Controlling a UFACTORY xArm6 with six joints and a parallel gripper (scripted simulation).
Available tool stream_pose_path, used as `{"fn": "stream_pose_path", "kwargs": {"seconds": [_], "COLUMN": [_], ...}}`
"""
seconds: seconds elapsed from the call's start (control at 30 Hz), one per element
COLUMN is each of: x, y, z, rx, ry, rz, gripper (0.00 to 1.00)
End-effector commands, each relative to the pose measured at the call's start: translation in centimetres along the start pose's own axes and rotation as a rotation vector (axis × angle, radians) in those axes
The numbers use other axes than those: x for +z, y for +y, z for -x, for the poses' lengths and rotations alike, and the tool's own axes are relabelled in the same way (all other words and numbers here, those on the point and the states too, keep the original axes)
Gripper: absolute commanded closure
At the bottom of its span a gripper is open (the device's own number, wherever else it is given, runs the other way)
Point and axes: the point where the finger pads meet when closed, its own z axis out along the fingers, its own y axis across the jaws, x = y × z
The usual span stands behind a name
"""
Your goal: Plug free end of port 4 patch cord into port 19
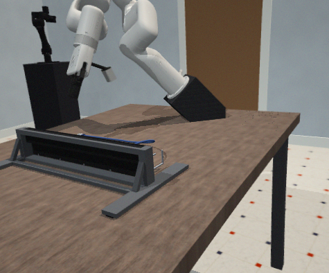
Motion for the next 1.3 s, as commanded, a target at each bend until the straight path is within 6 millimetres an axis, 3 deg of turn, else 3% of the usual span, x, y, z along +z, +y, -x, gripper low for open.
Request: {"fn": "stream_pose_path", "kwargs": {"seconds": [0.0, 0.67, 1.27], "x": [1.2, 3.8, 5.0], "y": [-1.7, -7.2, -11.2], "z": [-0.9, -4.5, -7.3], "rx": [0.148, 0.651, 1.055], "ry": [0.069, 0.235, 0.312], "rz": [-0.036, -0.204, -0.353], "gripper": [1.00, 1.00, 1.00]}}
